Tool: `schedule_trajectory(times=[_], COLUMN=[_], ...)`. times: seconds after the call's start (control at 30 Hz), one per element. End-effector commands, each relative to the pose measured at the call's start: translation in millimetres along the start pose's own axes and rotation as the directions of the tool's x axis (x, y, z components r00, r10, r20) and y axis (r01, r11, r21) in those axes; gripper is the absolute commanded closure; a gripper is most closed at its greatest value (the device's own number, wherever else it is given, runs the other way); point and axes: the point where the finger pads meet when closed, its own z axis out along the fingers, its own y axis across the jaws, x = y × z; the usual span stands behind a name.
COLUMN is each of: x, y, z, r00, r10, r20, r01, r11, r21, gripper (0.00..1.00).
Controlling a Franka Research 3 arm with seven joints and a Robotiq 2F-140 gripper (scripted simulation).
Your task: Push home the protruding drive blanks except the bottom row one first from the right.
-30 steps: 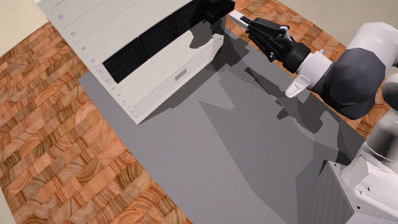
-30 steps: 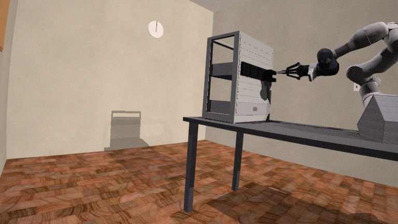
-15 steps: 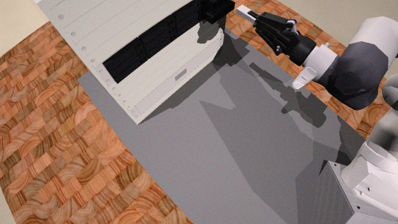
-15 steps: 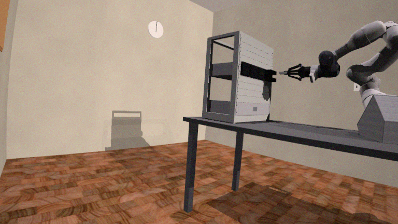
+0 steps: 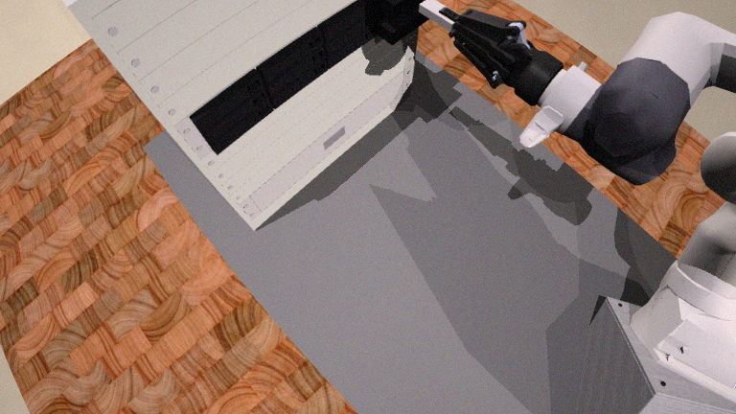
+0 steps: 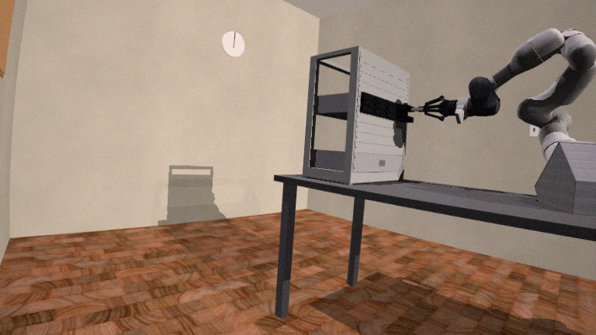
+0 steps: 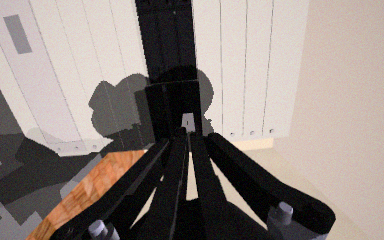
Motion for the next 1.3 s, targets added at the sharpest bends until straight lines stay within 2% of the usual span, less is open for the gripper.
schedule_trajectory(times=[0.0, 1.27], x=[1.2, 3.4], y=[3.3, 8.8], z=[2.0, 6.2], r00=[1.000, 1.000], r10=[0.006, 0.006], r20=[-0.005, -0.005], r01=[-0.006, -0.006], r11=[1.000, 1.000], r21=[-0.008, -0.008], gripper=[1.00, 1.00])
